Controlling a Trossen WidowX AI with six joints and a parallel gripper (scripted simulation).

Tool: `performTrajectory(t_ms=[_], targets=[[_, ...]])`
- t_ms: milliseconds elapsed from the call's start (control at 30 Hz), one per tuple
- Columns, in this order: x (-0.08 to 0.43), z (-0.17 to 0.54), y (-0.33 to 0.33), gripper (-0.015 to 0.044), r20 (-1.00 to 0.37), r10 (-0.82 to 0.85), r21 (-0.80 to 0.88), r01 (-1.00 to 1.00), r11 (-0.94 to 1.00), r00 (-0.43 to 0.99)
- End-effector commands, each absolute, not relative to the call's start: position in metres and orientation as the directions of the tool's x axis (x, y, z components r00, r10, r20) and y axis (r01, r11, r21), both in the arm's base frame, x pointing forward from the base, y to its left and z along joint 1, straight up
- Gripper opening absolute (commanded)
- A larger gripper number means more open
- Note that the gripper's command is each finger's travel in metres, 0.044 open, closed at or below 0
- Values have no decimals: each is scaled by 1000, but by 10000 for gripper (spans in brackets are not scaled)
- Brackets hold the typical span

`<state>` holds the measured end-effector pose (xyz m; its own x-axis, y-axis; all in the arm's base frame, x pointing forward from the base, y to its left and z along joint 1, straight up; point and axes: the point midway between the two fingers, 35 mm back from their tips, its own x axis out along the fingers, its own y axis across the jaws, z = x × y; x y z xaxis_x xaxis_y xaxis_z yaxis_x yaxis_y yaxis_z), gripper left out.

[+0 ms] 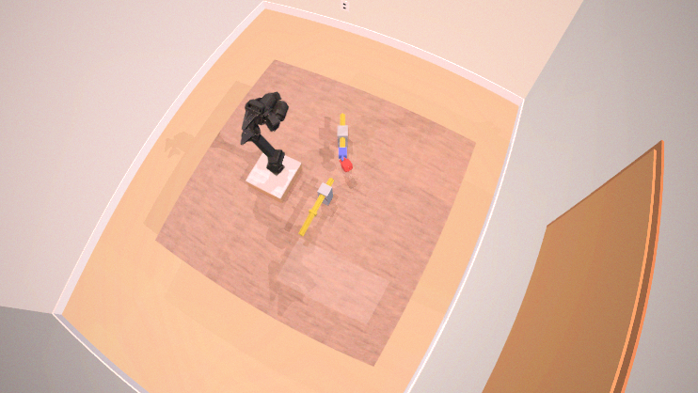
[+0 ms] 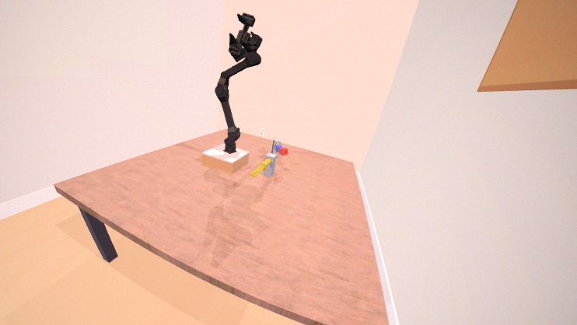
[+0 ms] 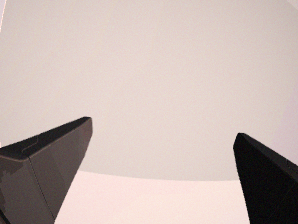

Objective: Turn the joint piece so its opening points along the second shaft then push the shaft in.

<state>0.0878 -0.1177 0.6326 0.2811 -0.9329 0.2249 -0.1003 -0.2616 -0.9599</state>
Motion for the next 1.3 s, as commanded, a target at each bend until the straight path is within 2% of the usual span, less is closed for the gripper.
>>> performTrajectory(t_ms=[0, 100, 367, 733, 1000, 1267], targets=[[88, 633, -118, 426, 225, -933, -960, -100, -262, 281], [98, 631, -112, 440, 226, -928, -957, -112, -269, 296], [203, 592, -48, 440, 221, -868, -909, -228, -349, 445], [319, 478, 63, 440, 162, -756, -782, -385, -490, 634], [359, 365, 134, 440, 98, -681, -640, -478, -602, 726], [355, 234, 183, 440, 34, -614, -443, -539, -716, 789]])
